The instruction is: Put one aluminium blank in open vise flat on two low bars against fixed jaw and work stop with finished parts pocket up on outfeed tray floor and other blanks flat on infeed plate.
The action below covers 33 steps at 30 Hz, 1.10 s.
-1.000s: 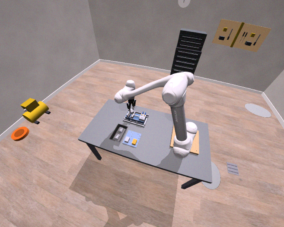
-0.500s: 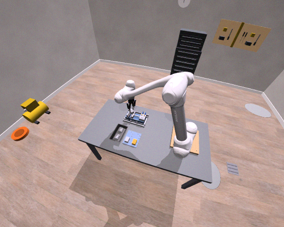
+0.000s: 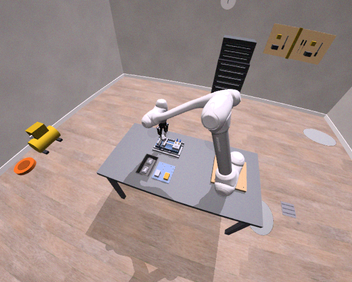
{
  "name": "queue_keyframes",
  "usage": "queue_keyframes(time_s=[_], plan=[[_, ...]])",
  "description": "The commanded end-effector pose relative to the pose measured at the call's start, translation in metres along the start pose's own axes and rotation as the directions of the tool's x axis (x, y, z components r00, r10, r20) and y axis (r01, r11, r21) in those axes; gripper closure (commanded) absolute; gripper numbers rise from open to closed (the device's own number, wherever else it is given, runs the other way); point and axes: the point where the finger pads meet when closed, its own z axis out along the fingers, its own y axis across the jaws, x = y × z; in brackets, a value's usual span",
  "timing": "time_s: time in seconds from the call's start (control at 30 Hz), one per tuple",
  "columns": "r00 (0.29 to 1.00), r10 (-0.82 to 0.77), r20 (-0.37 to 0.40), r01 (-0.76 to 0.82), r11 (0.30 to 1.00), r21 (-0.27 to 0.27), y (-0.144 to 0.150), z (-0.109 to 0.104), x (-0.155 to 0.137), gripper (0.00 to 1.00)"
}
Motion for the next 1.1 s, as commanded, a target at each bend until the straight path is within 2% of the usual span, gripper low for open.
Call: queue_keyframes(time_s=[0.0,0.4,1.07], plan=[[1.0,0.0,0.0,0.0,1.0,0.0,0.0,-0.002,0.0,1.0],[1.0,0.0,0.0,0.0,1.0,0.0,0.0,-0.016,0.0,1.0],[1.0,0.0,0.0,0.0,1.0,0.0,0.0,-0.026,0.0,1.0]])
